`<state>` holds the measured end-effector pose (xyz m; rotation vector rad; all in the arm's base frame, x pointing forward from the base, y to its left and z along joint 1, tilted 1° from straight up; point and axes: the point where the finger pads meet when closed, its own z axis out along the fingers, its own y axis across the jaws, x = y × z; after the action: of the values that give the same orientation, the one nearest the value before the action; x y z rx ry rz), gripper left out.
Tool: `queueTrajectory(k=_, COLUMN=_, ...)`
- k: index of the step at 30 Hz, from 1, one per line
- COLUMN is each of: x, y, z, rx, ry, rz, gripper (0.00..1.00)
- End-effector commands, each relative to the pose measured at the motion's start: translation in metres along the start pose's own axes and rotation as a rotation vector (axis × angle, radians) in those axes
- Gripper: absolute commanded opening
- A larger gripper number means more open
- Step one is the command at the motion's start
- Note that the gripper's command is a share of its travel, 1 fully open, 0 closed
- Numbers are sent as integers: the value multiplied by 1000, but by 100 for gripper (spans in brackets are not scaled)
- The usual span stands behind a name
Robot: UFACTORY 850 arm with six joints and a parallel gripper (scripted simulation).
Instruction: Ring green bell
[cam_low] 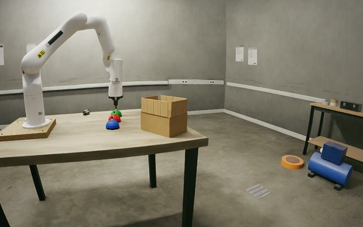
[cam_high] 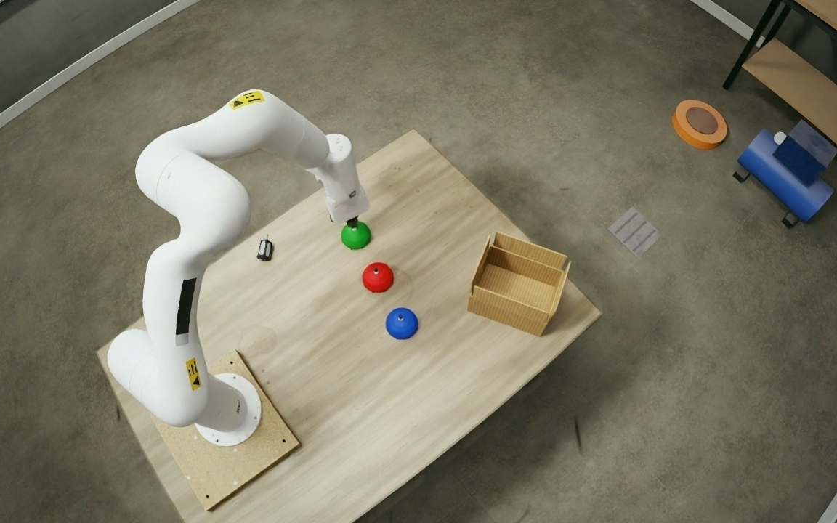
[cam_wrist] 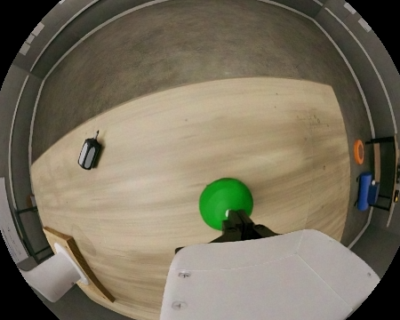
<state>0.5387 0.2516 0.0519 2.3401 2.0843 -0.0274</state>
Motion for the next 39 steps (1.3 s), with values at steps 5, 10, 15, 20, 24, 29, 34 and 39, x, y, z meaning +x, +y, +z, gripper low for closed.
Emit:
queueTrajectory(k=5, x=1, y=1, z=1, rx=-2, ry=1, rz=0, gripper=0)
queueTrajectory(k=10, x=1, y=1, z=5, rx=-2, ry=1, rz=0, gripper=0)
queueTrajectory(k=15, x=1, y=1, z=9, rx=-2, ry=1, rz=0, gripper=0)
queueTrajectory(k=20, x=1, y=1, z=9, rx=-2, ry=1, rz=0, gripper=0)
queueTrajectory(k=24, x=1, y=1, z=9, rx=-2, ry=1, rz=0, gripper=0)
queueTrajectory(k=29, x=1, y=1, z=9, rx=-2, ry=1, rz=0, gripper=0)
queueTrajectory(k=34, x=1, y=1, z=13, rx=-2, ry=1, rz=0, gripper=0)
queueTrajectory(k=39, x=1, y=1, z=13, rx=-2, ry=1, rz=0, gripper=0)
